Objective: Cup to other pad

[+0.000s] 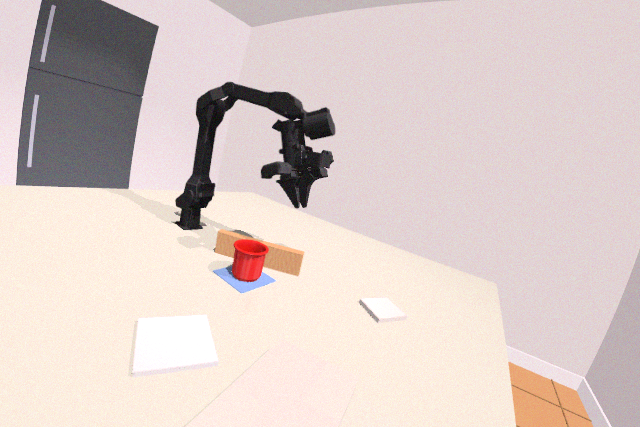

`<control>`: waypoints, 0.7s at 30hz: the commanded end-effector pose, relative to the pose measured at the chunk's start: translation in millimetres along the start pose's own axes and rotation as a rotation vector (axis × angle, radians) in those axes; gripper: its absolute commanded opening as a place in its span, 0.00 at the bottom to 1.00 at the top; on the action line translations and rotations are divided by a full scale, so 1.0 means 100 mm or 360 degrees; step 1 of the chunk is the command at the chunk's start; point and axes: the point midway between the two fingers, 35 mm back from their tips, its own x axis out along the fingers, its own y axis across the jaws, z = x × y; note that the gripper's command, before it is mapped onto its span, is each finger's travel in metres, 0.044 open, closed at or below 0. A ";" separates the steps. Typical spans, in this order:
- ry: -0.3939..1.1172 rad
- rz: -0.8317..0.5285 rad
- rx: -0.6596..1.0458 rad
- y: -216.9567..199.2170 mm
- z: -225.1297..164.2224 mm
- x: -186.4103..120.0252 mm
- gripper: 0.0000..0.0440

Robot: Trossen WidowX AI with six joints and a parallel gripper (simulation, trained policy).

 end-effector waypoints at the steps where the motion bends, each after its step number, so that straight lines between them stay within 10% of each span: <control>1: 0.0088 -0.0042 -0.0031 -0.06 -0.01 0.04 0.26; 21: 0.0506 -0.0166 -0.0213 -0.43 -0.20 0.32 0.23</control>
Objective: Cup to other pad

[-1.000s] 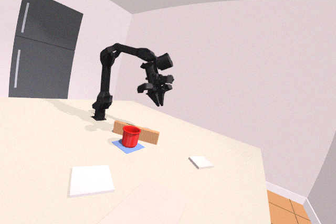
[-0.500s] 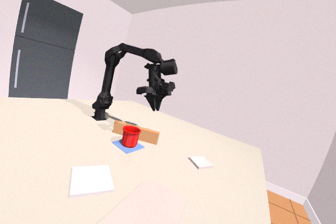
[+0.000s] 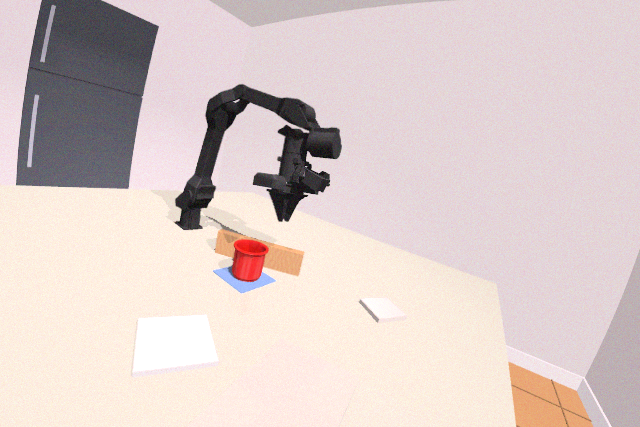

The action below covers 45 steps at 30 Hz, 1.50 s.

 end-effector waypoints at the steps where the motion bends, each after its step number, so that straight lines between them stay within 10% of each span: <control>1: 0.0078 -0.0028 -0.0041 -0.10 -0.03 0.08 0.24; 31: 0.0364 0.0014 -0.0366 -0.41 -0.33 1.06 0.38; 39: 0.0389 0.0051 -0.0561 -0.43 -0.40 1.22 0.00; 45: 0.0387 0.0077 -0.0678 -0.45 -0.41 1.16 0.00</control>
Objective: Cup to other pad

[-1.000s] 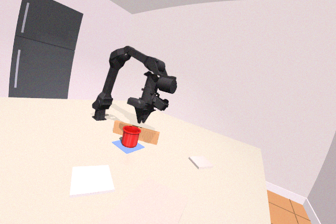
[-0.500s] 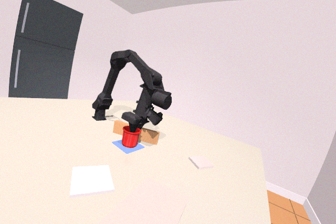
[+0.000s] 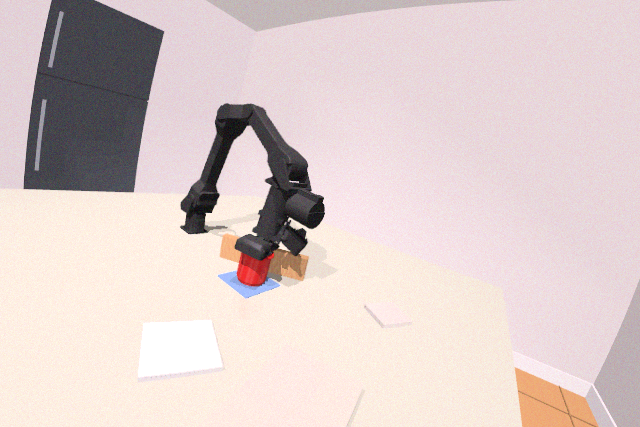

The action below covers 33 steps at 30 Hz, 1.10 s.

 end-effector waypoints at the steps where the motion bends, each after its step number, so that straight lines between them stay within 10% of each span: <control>1: 0.0010 0.0023 -0.0085 0.01 -0.04 -0.02 0.00; 33: -0.0136 -0.0020 -0.0391 0.40 0.01 -0.74 0.00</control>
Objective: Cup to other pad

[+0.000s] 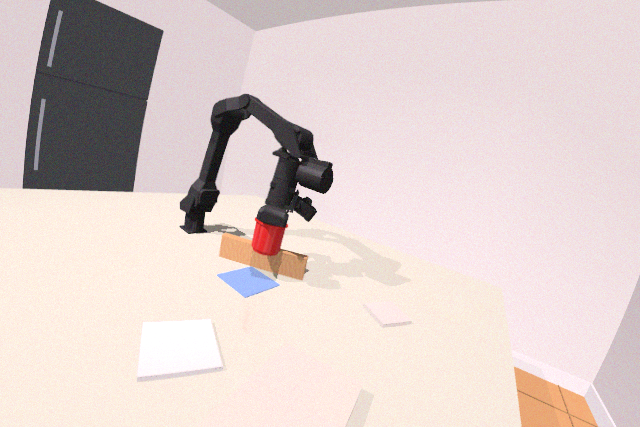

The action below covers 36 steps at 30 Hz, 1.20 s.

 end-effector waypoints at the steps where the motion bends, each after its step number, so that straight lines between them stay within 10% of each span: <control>1: -0.0045 -0.0015 -0.0030 0.11 0.08 -0.11 0.00; 36: -0.0237 -0.0095 -0.0191 1.00 0.38 -0.02 0.00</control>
